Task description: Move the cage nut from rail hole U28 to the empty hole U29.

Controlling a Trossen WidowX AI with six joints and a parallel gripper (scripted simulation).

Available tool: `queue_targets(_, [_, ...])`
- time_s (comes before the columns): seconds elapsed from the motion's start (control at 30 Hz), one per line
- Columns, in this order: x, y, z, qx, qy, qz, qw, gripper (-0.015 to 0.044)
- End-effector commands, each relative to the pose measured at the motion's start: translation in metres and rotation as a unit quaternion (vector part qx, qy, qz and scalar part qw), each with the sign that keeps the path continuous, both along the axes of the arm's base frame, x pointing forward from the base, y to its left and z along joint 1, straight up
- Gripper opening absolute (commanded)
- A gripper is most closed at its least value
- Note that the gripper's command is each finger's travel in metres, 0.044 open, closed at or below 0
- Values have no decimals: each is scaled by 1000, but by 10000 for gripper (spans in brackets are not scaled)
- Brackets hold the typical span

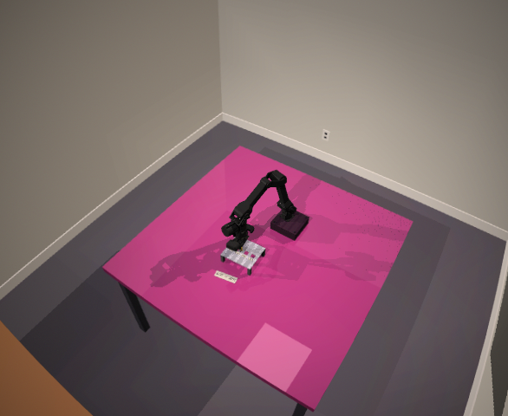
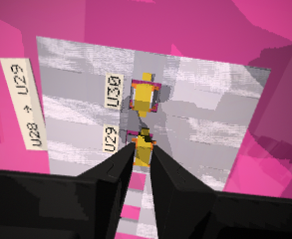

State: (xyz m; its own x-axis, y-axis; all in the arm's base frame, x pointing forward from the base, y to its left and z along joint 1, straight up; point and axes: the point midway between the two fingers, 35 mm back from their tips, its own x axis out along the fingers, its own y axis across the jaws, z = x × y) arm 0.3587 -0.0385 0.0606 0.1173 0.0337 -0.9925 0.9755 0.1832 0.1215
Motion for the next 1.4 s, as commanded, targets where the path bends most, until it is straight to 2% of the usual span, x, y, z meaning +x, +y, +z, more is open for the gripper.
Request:
queue_targets(0.0, [0,0,0,0,-2,-2,1000,36])
queue_targets(1.37, [-1,0,-1,0,-2,-2,1000,36])
